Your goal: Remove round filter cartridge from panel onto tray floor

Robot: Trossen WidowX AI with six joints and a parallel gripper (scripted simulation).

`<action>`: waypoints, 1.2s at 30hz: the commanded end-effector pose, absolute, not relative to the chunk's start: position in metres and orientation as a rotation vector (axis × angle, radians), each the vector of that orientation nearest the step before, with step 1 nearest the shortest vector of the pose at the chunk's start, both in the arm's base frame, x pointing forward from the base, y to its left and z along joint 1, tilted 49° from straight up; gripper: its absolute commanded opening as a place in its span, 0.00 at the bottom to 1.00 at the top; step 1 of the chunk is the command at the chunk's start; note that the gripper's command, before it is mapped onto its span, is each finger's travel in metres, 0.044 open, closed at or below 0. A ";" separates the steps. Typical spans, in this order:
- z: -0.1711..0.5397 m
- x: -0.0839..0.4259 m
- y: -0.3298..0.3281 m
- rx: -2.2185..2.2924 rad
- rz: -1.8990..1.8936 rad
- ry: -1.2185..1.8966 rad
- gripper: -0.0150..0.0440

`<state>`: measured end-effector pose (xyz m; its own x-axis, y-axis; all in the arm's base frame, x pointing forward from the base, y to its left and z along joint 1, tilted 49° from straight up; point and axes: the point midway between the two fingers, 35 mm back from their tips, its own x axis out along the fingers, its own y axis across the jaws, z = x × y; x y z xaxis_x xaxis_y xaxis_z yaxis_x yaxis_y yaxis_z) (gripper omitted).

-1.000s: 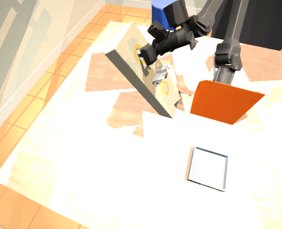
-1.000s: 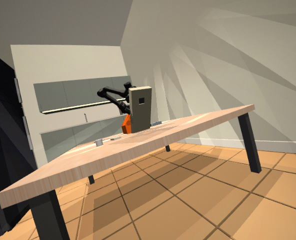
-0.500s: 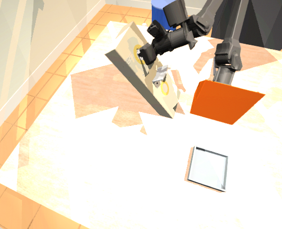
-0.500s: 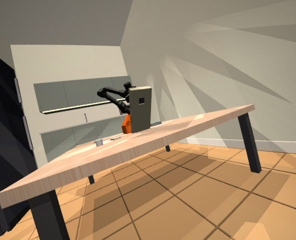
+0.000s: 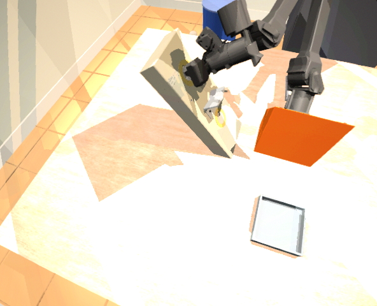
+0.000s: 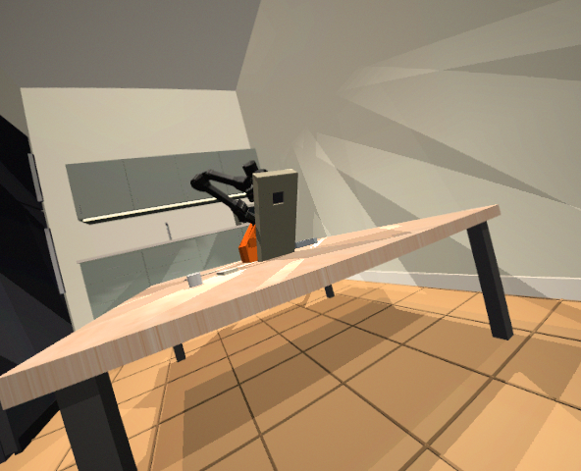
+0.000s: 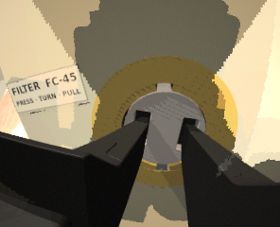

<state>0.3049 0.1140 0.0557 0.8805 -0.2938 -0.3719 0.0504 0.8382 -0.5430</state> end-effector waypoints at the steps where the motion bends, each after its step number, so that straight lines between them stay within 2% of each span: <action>1: 0.055 0.305 0.115 -0.554 -0.184 0.466 0.42; 36: 0.050 0.317 0.111 -0.554 -0.184 0.465 0.42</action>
<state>0.3134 0.1122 0.0534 0.8848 -0.2890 -0.3656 0.0486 0.8375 -0.5443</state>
